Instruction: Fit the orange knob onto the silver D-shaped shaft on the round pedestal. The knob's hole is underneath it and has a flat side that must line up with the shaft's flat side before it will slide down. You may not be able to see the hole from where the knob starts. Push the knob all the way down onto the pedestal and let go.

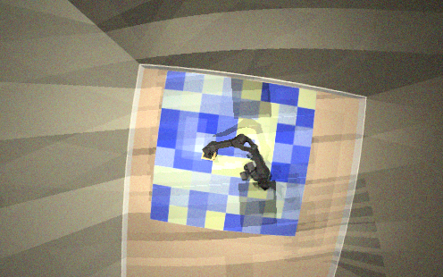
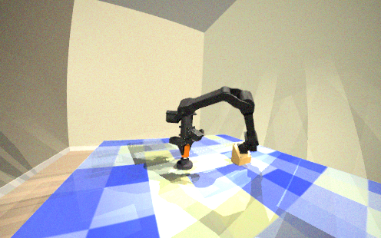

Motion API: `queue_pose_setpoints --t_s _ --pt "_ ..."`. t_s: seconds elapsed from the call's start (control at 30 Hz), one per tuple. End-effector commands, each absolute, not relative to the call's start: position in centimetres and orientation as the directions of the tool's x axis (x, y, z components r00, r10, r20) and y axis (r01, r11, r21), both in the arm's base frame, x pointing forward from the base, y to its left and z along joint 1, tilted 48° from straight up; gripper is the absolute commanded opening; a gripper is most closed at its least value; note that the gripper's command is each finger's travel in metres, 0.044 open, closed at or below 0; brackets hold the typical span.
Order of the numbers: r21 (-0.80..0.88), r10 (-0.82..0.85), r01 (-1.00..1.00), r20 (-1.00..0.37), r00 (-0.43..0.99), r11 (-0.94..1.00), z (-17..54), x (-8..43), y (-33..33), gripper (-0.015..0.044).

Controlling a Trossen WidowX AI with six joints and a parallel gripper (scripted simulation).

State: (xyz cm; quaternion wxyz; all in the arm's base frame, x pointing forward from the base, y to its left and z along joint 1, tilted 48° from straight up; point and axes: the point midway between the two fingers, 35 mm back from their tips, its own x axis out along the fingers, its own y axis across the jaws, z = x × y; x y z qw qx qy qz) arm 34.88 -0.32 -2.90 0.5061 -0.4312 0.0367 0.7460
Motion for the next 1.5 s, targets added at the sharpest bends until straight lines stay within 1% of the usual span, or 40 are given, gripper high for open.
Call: queue_pose_setpoints --t_s 0.0,0.43,0.57,1.07,1.37,1.47 --pt "-0.398 0.726 -0.775 -0.679 -0.112 -0.491 -2.8 34.9 -0.2 0.0" --pt "-0.393 0.726 -0.779 -0.679 -0.112 -0.488 -3.1 34.9 -0.2 0.0" --pt "-0.417 0.726 -0.755 -0.679 -0.112 -0.506 -3.3 34.8 0.0 0.0" --pt "-0.356 0.726 -0.815 -0.678 -0.112 -0.458 -4.0 34.7 0.8 0.0" --pt "-0.362 0.724 -0.808 -0.681 -0.113 -0.466 -3.9 34.7 0.7 0.0" --pt "-0.362 0.724 -0.808 -0.681 -0.113 -0.466 -3.9 34.7 0.7 0.0079"
